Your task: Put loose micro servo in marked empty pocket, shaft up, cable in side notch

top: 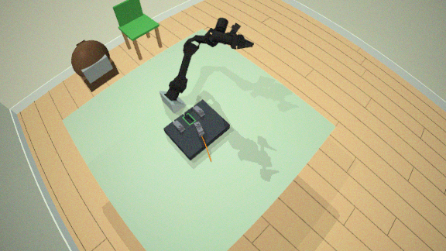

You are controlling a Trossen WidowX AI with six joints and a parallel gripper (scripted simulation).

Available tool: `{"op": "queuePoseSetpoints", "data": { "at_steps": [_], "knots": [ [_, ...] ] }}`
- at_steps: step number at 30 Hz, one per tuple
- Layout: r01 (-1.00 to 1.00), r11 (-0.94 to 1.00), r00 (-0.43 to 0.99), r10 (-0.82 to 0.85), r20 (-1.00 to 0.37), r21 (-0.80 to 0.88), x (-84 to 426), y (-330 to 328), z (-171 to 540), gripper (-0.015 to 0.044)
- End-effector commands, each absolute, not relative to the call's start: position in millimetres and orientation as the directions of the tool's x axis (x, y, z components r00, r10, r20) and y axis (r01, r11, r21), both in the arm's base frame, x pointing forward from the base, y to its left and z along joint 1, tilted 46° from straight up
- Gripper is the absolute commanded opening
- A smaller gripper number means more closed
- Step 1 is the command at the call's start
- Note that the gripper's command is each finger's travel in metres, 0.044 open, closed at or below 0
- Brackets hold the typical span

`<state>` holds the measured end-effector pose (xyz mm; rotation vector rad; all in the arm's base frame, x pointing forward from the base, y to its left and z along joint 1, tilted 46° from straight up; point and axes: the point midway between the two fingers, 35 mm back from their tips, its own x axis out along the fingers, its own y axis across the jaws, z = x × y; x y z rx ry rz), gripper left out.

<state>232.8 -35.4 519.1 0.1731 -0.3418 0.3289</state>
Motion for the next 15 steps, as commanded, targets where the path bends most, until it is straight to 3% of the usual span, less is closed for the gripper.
{"op": "queuePoseSetpoints", "data": {
  "at_steps": [1,15],
  "knots": [
    [-0.308,0.938,0.918,0.251,0.307,0.156,252.5,-52.1,504.2,0.044],
    [-0.188,0.935,0.979,0.155,0.129,0.301,302.3,-99.4,452.4,0.044]
  ]
}}
